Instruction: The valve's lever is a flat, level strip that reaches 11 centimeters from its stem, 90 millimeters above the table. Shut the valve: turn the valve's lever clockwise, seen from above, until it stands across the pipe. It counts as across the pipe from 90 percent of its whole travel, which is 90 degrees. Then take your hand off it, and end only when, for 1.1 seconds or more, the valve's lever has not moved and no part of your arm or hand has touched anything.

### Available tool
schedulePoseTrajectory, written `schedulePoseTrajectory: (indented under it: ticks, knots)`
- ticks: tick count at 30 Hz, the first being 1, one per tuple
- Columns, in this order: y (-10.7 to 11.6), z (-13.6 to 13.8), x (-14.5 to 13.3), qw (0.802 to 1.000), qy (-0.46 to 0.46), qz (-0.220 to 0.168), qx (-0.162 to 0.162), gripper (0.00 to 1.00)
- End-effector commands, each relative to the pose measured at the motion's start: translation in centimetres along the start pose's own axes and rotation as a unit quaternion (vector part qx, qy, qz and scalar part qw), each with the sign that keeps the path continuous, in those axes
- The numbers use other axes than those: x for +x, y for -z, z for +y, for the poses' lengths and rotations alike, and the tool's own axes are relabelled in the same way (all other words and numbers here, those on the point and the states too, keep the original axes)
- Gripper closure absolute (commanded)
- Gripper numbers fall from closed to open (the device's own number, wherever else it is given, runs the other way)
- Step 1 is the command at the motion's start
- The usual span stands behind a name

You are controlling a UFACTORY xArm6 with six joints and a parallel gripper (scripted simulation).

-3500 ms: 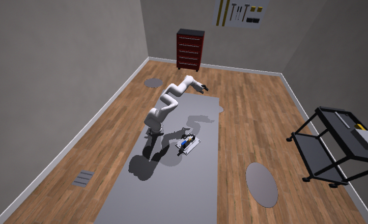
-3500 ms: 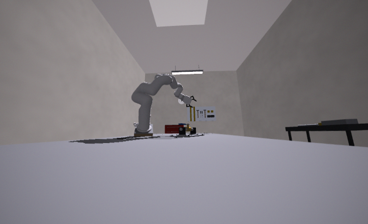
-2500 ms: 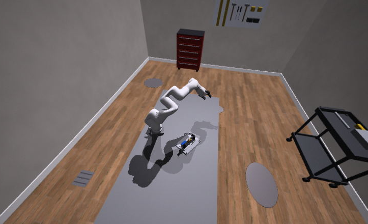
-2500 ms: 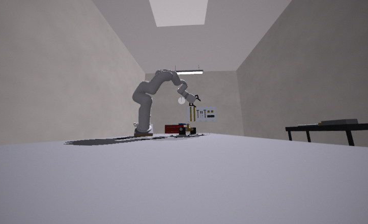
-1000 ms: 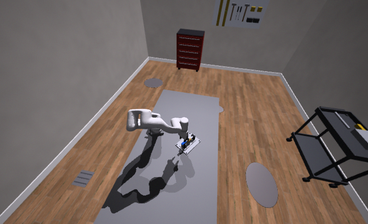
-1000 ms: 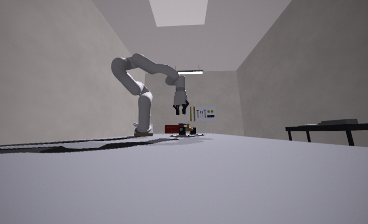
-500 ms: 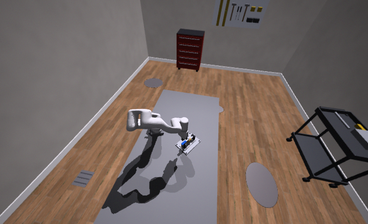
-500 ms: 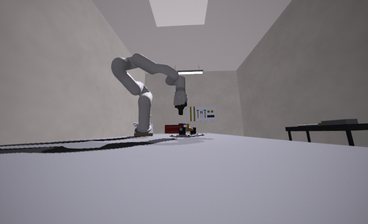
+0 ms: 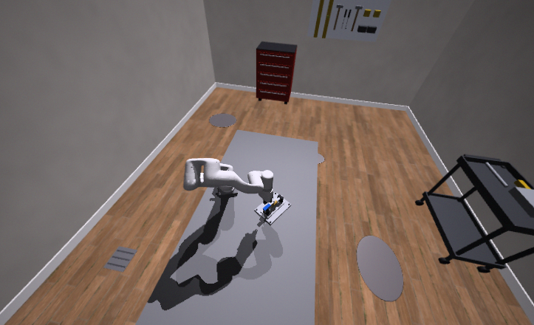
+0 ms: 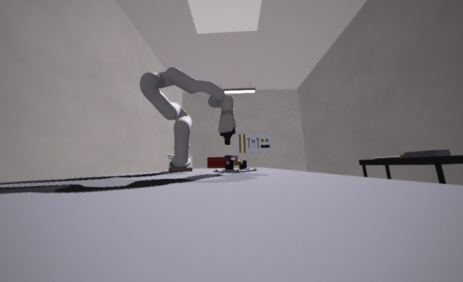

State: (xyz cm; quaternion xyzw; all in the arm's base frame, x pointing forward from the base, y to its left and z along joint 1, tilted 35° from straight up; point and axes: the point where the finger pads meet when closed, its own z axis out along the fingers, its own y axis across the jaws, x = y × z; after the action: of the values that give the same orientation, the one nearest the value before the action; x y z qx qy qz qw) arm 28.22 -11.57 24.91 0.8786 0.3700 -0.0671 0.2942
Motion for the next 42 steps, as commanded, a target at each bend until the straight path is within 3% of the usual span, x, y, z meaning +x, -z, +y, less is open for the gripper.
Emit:
schedulePoseTrajectory:
  ticks: [1, 7, 8, 42]
  knots:
    - [0.09, 0.09, 0.02, 1.000, -0.001, 0.001, -0.001, 1.00]
    - [0.09, 0.09, 0.02, 1.000, -0.001, 0.001, -0.001, 1.00]
    - [0.09, 0.09, 0.02, 1.000, -0.001, 0.001, -0.001, 0.32]
    - [0.09, 0.09, 0.02, 1.000, -0.001, 0.001, -0.001, 0.32]
